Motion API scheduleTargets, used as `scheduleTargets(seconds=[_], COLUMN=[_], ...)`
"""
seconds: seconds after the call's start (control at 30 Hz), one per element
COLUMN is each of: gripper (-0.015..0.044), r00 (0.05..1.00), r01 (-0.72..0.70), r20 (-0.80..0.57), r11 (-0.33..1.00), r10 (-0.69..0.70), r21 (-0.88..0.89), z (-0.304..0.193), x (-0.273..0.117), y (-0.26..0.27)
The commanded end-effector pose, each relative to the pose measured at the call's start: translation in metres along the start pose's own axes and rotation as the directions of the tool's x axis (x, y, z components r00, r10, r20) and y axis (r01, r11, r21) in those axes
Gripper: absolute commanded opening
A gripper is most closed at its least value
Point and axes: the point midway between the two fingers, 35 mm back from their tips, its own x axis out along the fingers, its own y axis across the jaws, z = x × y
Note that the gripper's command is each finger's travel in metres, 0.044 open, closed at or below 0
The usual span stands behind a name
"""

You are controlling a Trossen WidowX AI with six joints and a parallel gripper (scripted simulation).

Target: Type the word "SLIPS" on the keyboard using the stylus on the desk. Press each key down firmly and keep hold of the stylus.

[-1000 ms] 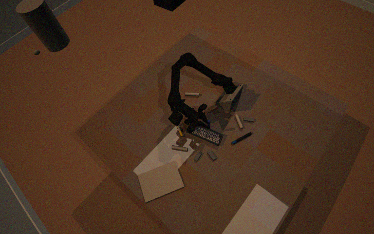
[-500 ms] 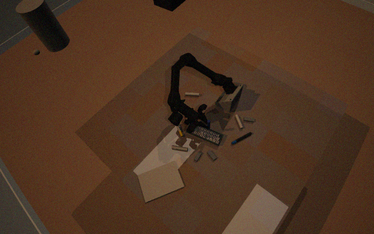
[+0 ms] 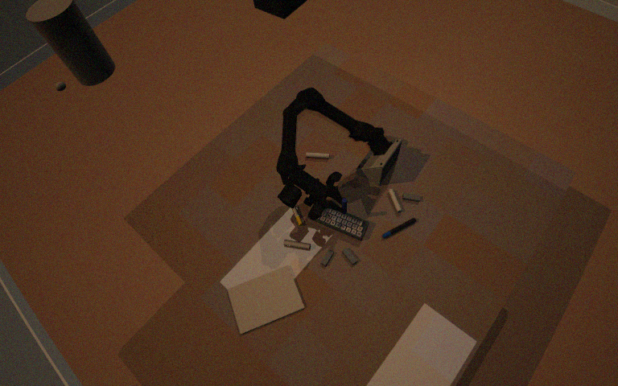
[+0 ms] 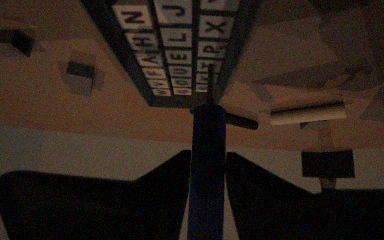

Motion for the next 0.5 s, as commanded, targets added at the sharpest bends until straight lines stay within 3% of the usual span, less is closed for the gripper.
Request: scheduleTargets(seconds=[0.0, 0.47], gripper=[0.0081, 0.0081], r00=[1.000, 1.000], r01=[0.001, 0.001], r20=[0.004, 0.004], r11=[1.000, 1.000], r10=[-0.001, -0.001], r21=[-0.003, -0.003], z=[0.0029, 0.0070], x=[0.0010, 0.0033], y=[0.0005, 0.0006])
